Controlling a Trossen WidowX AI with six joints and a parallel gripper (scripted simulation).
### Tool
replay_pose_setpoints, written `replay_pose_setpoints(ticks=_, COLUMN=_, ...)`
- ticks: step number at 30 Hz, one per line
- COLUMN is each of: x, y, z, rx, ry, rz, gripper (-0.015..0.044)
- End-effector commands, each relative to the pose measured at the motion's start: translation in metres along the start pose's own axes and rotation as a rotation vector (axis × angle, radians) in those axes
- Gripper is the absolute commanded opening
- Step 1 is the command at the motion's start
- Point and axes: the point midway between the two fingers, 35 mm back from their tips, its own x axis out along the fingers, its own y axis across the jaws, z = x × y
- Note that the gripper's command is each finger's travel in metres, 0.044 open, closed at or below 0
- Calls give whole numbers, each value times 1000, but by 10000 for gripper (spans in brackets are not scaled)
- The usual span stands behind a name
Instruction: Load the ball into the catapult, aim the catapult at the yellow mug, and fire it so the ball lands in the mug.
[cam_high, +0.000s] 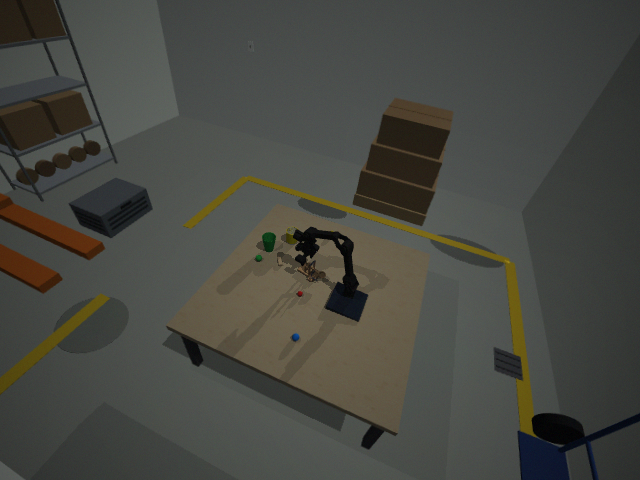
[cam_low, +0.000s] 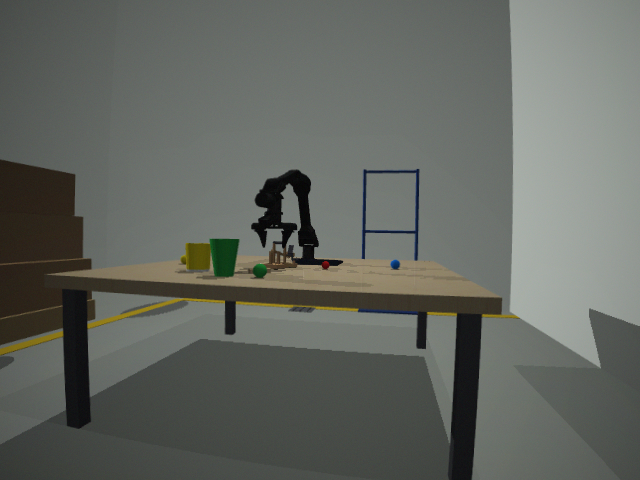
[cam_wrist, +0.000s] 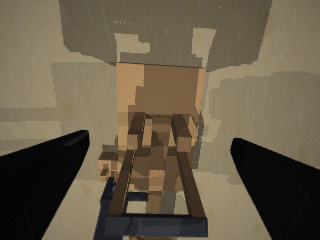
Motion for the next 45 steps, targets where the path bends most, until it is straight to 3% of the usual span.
replay_pose_setpoints(ticks=1, x=7, y=0, z=-1, rx=-3, ry=6, rz=3, gripper=440)
replay_pose_setpoints(ticks=32, x=52, y=0, z=-2, rx=-3, ry=6, rz=3, gripper=440)
replay_pose_setpoints(ticks=43, x=48, y=0, z=-1, rx=0, ry=1, rz=0, gripper=151)
replay_pose_setpoints(ticks=45, x=48, y=0, z=-1, rx=0, ry=1, rz=0, gripper=138)
